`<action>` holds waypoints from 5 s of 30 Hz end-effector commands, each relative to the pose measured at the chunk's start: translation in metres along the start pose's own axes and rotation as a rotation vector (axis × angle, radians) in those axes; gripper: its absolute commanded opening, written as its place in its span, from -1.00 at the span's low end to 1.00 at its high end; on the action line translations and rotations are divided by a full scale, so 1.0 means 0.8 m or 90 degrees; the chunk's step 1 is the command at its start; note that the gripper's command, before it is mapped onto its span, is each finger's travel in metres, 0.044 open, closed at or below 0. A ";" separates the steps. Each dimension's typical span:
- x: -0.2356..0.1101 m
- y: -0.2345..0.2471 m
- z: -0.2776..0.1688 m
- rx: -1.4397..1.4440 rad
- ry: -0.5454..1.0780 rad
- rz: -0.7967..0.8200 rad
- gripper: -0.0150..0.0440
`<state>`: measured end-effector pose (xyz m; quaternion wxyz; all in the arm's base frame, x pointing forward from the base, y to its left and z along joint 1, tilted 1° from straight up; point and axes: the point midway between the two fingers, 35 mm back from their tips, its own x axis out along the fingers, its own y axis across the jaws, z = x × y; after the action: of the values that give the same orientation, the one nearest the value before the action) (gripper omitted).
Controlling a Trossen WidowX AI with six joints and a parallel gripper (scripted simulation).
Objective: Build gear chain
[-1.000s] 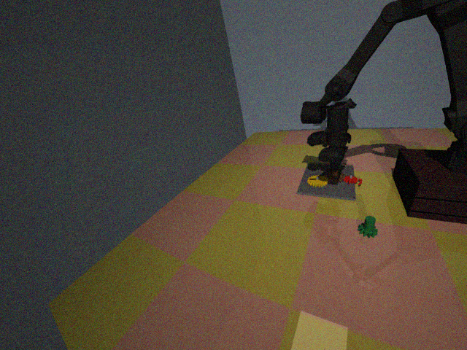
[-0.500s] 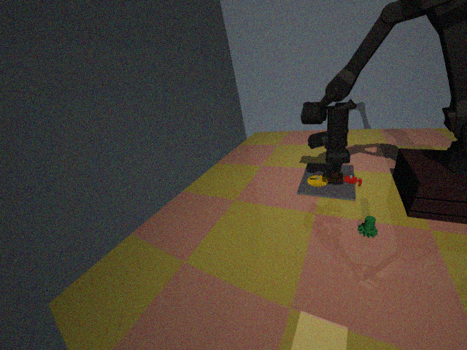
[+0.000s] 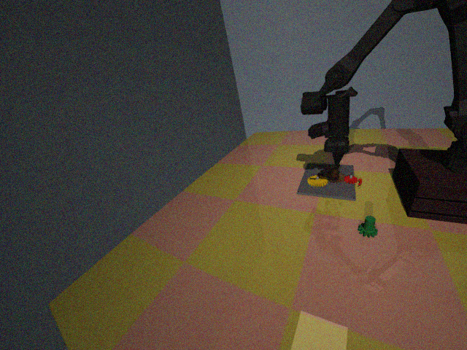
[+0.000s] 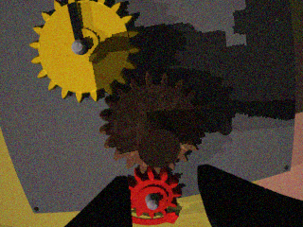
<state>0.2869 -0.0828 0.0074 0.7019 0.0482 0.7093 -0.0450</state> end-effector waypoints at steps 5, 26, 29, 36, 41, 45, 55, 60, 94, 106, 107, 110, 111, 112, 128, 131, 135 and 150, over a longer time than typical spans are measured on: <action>-0.056 0.000 0.001 0.003 -0.012 -0.002 0.25; -0.076 0.000 -0.003 0.003 -0.012 -0.002 1.00; -0.076 0.000 -0.003 0.003 -0.012 -0.002 1.00; -0.076 0.000 -0.003 0.003 -0.012 -0.002 1.00; -0.076 0.000 -0.003 0.003 -0.012 -0.002 1.00; -0.076 0.000 -0.003 0.003 -0.012 -0.002 1.00; -0.076 0.000 -0.003 0.003 -0.012 -0.002 1.00; -0.085 0.066 0.006 0.003 -0.013 0.001 1.00; -0.127 0.366 -0.127 0.003 -0.006 0.015 1.00; -0.127 0.366 -0.127 0.003 -0.006 0.015 1.00; -0.127 0.366 -0.127 0.003 -0.006 0.015 1.00; -0.127 0.366 -0.127 0.003 -0.006 0.015 1.00; -0.127 0.366 -0.127 0.003 -0.006 0.015 1.00; -0.127 0.366 -0.127 0.003 -0.006 0.015 1.00; -0.127 0.366 -0.127 0.003 -0.006 0.015 1.00; -0.127 0.366 -0.127 0.003 -0.006 0.015 1.00; -0.127 0.366 -0.127 0.003 -0.006 0.015 1.00; -0.127 0.366 -0.127 0.003 -0.006 0.015 1.00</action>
<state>0.2264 0.2206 0.1111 0.7065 0.0573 0.7044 -0.0367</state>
